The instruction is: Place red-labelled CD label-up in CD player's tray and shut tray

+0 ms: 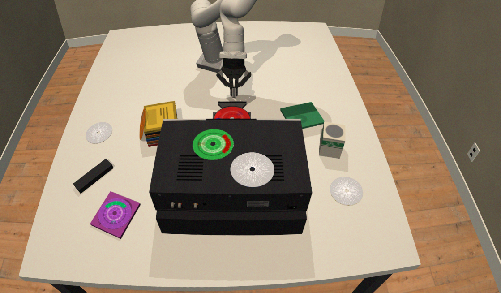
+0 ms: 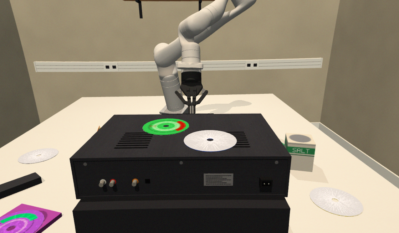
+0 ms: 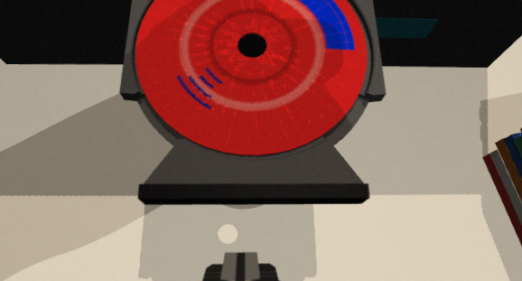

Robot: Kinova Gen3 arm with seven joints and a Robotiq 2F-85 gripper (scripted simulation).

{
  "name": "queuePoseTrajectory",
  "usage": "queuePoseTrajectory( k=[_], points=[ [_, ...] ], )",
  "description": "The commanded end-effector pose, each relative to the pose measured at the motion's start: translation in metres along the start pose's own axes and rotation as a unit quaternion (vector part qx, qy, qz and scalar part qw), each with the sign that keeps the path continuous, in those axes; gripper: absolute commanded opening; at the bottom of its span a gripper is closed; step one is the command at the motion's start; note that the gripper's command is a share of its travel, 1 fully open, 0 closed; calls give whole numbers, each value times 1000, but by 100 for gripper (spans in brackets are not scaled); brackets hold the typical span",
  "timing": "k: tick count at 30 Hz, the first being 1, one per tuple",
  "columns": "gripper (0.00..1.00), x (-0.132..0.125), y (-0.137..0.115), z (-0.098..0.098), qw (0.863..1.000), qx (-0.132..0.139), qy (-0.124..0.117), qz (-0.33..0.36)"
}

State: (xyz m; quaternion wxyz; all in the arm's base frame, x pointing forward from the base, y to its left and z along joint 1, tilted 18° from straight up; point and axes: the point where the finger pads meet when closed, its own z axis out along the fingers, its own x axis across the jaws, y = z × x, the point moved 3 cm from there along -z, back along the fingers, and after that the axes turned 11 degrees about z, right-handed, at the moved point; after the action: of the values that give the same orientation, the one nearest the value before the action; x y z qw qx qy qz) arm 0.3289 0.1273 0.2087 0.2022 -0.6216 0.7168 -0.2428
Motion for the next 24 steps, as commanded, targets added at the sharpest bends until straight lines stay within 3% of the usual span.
queuePoseTrajectory(
  k=[1,24],
  points=[
    [10,1,0,1,1000,1,1,-1],
    [10,-2,-18,7,1000,2,1,-3]
  ],
)
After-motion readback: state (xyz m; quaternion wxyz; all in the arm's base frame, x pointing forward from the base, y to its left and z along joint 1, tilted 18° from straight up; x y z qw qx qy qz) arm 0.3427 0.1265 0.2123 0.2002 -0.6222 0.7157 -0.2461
